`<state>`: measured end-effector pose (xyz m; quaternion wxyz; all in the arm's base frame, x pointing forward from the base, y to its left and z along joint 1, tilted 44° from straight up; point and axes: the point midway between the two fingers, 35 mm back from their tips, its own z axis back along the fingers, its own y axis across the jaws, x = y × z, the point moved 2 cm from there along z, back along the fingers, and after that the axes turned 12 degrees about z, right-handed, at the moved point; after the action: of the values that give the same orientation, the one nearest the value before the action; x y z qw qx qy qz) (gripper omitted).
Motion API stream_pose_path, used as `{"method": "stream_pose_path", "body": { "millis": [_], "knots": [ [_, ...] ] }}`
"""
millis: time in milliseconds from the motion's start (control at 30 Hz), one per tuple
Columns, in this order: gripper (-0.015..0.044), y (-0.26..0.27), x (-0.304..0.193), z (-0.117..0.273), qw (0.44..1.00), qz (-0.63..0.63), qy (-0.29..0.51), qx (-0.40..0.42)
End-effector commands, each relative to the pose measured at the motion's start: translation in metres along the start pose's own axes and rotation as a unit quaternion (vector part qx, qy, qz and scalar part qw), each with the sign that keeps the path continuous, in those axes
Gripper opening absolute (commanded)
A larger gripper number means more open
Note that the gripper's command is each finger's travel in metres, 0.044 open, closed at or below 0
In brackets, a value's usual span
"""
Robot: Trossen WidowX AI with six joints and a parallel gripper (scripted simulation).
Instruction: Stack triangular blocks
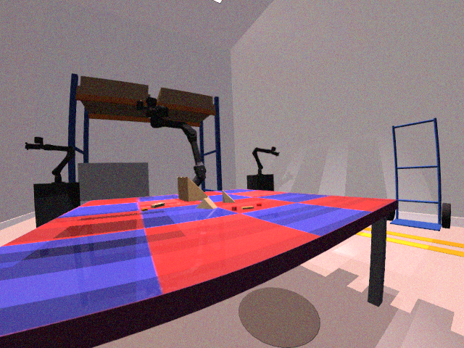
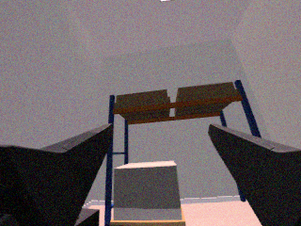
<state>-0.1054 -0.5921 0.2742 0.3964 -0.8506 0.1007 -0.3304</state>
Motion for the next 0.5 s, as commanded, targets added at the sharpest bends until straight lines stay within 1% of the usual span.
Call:
{"method": "stream_pose_path", "body": {
  "millis": [0,67,167,367,467],
  "knots": [
    [0.044,0.029,0.035,0.028,0.997,0.014,-0.043,0.062],
    [0.044,0.039,0.049,0.039,0.994,0.021,-0.059,0.086],
    [0.044,0.06,0.078,0.066,0.985,0.033,-0.094,0.137],
    [0.044,0.1,0.139,0.138,0.951,0.055,-0.172,0.25],
    [0.044,0.116,0.165,0.18,0.926,0.067,-0.211,0.305]
  ]
}}
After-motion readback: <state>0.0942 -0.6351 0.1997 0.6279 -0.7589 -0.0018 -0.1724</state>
